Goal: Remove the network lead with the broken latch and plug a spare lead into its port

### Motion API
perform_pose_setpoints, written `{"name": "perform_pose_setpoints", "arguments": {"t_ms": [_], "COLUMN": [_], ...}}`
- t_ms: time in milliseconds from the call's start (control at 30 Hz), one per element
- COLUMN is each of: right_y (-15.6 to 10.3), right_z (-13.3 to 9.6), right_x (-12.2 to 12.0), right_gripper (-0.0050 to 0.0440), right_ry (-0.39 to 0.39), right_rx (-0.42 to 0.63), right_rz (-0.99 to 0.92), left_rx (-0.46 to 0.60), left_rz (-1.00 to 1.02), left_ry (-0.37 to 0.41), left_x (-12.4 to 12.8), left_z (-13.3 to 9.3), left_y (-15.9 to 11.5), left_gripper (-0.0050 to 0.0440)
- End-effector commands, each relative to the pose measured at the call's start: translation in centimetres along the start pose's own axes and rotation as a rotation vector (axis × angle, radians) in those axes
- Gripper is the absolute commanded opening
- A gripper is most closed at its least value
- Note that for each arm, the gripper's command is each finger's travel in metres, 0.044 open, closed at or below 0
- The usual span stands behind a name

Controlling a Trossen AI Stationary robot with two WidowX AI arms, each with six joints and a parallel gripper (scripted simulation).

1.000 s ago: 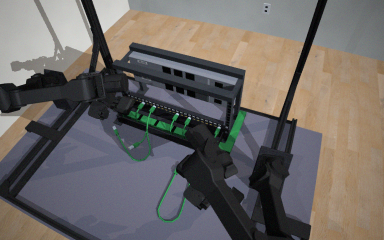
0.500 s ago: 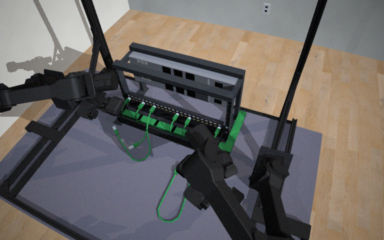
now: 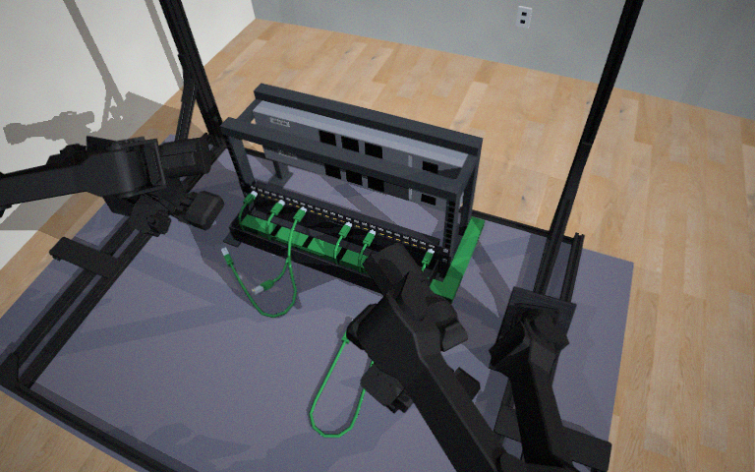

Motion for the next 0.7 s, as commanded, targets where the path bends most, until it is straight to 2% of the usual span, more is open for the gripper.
{"name": "perform_pose_setpoints", "arguments": {"t_ms": [0, 533, 567, 667], "right_y": [2.7, 2.7, 5.0, 5.0], "right_z": [-1.5, -1.5, -2.8, -2.8], "right_x": [-4.9, -4.9, -9.2, -9.2], "right_gripper": [0.0176, 0.0176, 0.0176, 0.0176], "right_ry": [-0.008, -0.008, -0.015, -0.015], "right_rx": [-0.091, -0.091, -0.169, -0.169], "right_rz": [0.005, 0.005, 0.009, 0.009], "left_rx": [0.000, 0.000, 0.000, 0.000], "left_rz": [0.000, 0.000, 0.000, 0.000], "left_ry": [0.000, 0.000, 0.000, 0.000], "left_x": [0.0, 0.0, 0.0, 0.0], "left_z": [0.0, 0.0, 0.0, 0.0], "left_y": [0.0, 0.0, 0.0, 0.0], "left_gripper": [0.0176, 0.0176, 0.0176, 0.0176]}}
Point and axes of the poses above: on each arm, the point midway between the two fingers, 35 mm back from their tips, its own z axis out along the fingers, its own x axis across the jaws, y = z × x, the point moved 3 cm from there along -z, back along the fingers, and after that the axes turned 7 degrees about -z, right-handed, at the moved point
